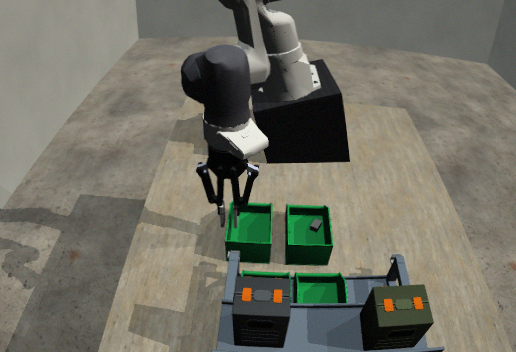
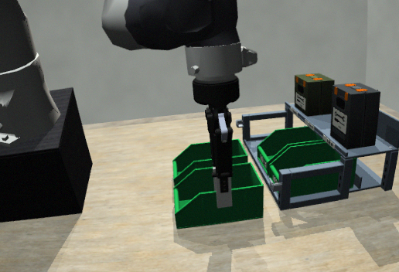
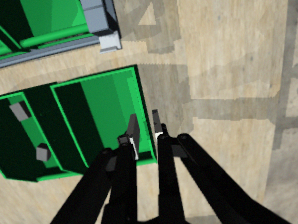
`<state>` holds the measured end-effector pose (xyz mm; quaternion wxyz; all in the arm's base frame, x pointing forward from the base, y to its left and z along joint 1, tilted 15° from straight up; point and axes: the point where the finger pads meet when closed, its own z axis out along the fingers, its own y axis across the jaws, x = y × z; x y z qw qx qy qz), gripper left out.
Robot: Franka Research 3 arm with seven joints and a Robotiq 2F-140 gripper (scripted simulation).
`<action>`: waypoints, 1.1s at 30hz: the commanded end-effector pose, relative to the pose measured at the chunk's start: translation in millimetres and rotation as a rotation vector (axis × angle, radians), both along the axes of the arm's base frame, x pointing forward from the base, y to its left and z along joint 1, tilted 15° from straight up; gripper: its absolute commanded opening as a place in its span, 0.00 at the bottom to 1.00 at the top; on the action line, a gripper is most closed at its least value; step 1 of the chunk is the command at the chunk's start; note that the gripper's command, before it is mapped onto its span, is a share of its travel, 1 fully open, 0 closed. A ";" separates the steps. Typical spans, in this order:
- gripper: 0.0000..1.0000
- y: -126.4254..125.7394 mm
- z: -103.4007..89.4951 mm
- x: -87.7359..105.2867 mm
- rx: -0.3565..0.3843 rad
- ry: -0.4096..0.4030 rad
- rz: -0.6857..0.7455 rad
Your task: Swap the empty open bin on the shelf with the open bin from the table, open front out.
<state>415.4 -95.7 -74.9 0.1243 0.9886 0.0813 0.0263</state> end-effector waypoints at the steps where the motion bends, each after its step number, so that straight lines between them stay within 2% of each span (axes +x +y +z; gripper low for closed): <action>1: 0.15 -0.2 2.8 -1.7 -0.002 0.004 -0.003; 11: 0.15 2.1 11.8 -2.4 -0.002 0.004 -0.003; 33: 0.15 10.3 44.7 -4.7 -0.002 0.004 -0.003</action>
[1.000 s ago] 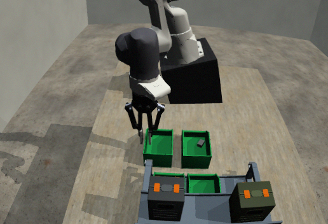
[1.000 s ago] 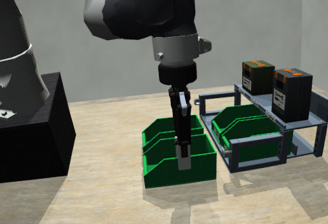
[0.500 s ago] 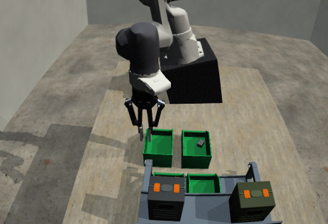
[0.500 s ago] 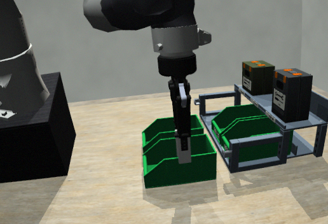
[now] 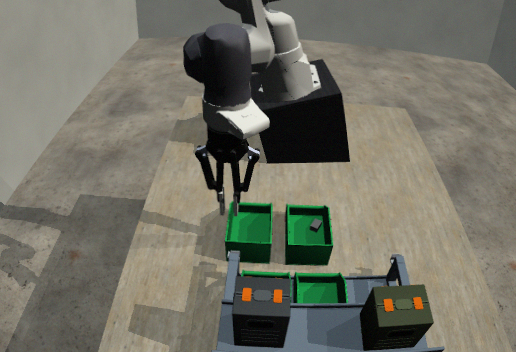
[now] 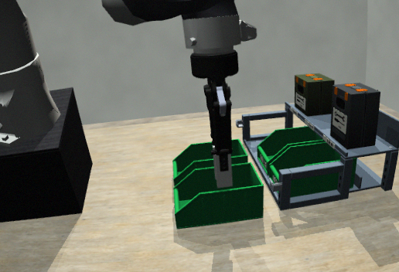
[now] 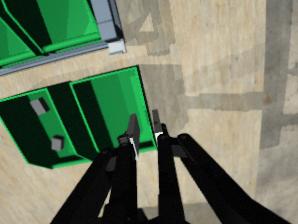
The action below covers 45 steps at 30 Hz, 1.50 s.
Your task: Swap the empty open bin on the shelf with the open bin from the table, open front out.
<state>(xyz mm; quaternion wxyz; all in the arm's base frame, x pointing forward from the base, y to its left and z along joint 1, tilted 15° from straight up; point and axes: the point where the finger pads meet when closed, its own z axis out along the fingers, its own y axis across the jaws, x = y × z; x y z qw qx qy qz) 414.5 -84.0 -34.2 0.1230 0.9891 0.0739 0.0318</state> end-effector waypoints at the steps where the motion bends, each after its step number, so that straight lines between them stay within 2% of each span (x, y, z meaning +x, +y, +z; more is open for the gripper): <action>1: 0.15 -0.9 5.8 -3.9 -0.005 0.016 0.010; 26: 0.15 7.9 40.8 -6.4 -0.005 0.016 0.010; 45: 0.15 10.1 49.8 -7.0 -0.005 0.016 0.010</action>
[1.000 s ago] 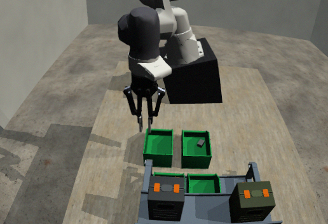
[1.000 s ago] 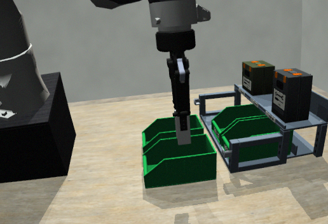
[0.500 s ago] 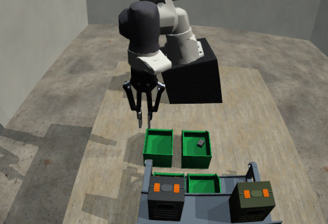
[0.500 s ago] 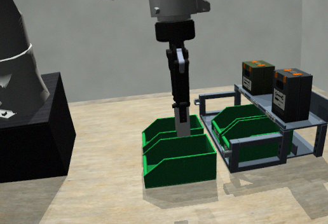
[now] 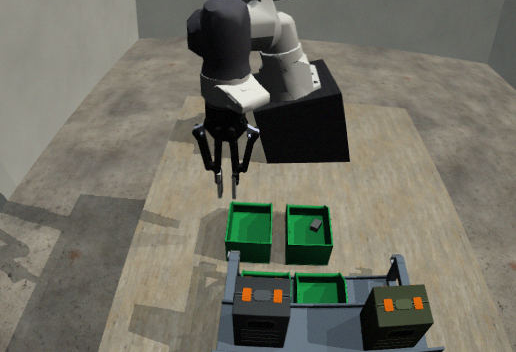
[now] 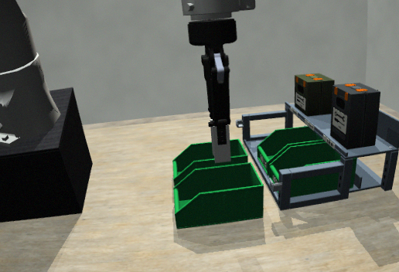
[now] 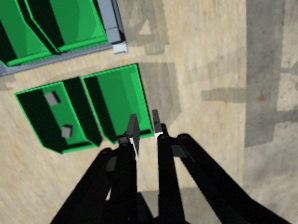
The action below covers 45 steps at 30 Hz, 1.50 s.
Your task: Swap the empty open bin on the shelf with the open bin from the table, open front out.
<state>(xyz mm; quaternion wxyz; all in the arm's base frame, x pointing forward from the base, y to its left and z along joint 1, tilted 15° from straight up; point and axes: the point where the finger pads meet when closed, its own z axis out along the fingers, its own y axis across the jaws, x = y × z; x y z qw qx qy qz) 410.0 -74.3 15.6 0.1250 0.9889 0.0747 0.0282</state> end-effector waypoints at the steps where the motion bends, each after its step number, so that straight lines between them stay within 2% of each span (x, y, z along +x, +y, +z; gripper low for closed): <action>1: 0.15 0.5 0.2 -2.5 -0.001 0.009 0.010; 9: 0.15 0.6 0.6 -2.5 -0.001 0.009 0.010; 10: 0.00 0.6 0.6 -2.5 -0.001 0.009 0.010; 30: 0.00 2.2 0.4 -2.5 -0.001 0.009 0.010; 32: 0.00 29.2 -4.4 -3.4 0.000 0.010 0.010; 34: 0.00 29.2 -4.4 -3.4 0.000 0.010 0.010; 36: 0.00 82.0 -13.7 -10.5 0.000 0.010 0.010; 37: 0.00 82.0 -13.7 -10.5 0.000 0.010 0.010; 38: 0.00 106.5 -18.0 -16.4 0.000 0.010 0.010; 39: 0.00 106.5 -18.0 -16.4 0.000 0.010 0.010; 41: 0.00 131.9 -22.6 -24.5 -0.001 0.009 0.010; 45: 0.00 133.3 -22.8 -25.0 -0.001 0.009 0.010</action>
